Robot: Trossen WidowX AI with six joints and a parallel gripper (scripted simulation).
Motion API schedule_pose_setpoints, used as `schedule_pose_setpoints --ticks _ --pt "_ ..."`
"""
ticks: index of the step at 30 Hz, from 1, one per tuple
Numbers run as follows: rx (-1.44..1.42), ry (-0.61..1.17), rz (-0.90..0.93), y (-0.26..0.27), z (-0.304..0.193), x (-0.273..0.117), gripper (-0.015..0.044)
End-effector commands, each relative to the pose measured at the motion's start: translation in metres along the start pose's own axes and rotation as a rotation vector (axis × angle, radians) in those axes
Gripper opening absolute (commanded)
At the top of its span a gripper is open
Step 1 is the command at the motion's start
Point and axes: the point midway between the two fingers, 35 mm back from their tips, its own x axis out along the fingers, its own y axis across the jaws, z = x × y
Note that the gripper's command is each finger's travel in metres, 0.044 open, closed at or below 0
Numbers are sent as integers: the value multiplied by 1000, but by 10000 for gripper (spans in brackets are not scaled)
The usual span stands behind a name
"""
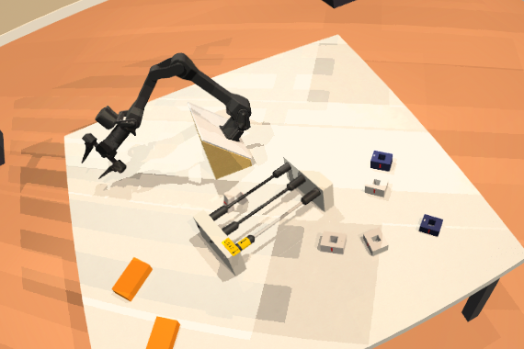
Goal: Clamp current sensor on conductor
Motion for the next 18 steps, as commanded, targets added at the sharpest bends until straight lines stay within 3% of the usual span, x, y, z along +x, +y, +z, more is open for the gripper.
schedule_pose_setpoints --ticks 1,5,18 --pt "-2 0 -1 0 1 0 426" --pt "-49 -7 -17 -6 33 -9 440" --pt "-277 -151 -108 27 248 -85 440"
